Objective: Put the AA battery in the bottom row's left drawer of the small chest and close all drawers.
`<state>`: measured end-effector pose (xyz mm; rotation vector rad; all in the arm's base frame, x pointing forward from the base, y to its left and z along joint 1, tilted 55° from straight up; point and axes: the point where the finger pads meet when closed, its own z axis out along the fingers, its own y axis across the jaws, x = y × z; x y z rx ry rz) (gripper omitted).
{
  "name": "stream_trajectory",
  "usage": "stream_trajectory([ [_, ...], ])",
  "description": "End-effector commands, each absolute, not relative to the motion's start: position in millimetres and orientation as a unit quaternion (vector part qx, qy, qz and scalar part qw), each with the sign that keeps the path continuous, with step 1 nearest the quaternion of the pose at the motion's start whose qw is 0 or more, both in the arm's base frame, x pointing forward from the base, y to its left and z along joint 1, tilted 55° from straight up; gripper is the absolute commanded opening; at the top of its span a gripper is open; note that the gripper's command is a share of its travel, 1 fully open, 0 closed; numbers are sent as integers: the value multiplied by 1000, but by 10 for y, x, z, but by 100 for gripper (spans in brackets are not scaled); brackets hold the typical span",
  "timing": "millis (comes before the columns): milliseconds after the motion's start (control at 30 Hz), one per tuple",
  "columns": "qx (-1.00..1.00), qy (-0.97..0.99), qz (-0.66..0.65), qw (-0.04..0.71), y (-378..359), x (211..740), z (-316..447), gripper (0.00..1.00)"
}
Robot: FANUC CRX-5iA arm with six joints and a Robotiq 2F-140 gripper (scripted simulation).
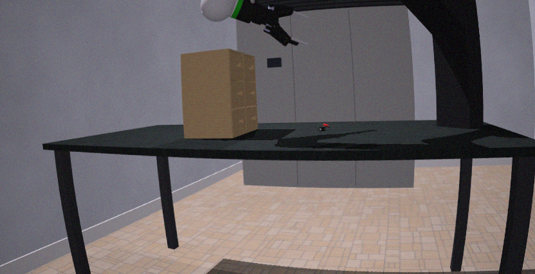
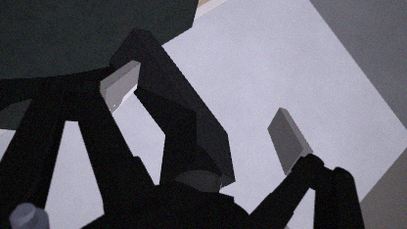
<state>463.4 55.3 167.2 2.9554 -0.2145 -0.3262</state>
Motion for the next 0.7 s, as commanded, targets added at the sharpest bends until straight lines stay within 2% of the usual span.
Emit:
stream_trajectory([
  [0,988,-72,-109,80,552,4634,1673,100],
  [567,988,-72,-109,79,552,4632,1672,100],
  [667,988,-101,-105,46,574,4535,1641,100],
])
